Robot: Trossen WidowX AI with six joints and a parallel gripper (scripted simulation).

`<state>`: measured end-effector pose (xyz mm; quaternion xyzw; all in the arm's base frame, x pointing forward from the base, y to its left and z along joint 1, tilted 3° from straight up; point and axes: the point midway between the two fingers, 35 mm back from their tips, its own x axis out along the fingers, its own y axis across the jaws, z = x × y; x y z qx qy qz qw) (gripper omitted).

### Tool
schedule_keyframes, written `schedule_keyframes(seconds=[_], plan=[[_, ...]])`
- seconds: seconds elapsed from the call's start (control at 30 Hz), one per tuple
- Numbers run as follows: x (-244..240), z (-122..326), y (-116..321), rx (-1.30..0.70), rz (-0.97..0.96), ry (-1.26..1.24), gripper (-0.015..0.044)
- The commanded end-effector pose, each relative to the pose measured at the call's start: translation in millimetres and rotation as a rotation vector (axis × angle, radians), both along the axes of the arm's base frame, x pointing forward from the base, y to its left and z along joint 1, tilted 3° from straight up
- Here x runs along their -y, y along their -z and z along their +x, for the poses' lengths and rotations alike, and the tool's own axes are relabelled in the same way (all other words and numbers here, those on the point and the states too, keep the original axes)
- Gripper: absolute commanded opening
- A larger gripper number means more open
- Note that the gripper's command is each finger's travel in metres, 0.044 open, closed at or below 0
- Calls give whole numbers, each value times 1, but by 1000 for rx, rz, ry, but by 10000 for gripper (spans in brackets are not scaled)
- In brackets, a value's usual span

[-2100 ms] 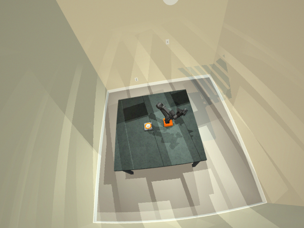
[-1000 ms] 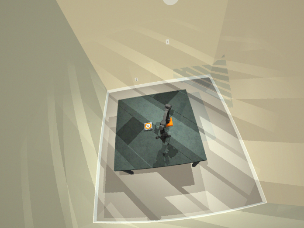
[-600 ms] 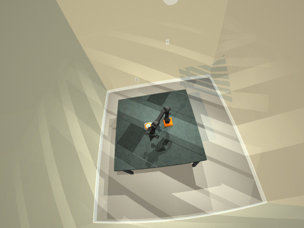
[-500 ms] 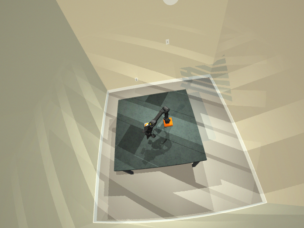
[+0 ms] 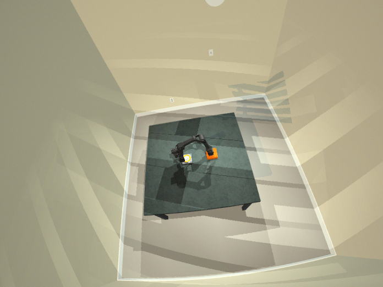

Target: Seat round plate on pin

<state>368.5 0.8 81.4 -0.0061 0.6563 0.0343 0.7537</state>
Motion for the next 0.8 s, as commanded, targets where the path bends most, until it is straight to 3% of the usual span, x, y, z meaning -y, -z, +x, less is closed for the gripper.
schedule_keyframes(seconds=[0.0,0.2,0.5,0.77], plan=[[53,-18,5,-152,-39,168,0],[57,-20,9,-161,-41,176,0],[58,-22,52,-161,-41,176,0],[54,-19,53,-161,-40,176,0]])
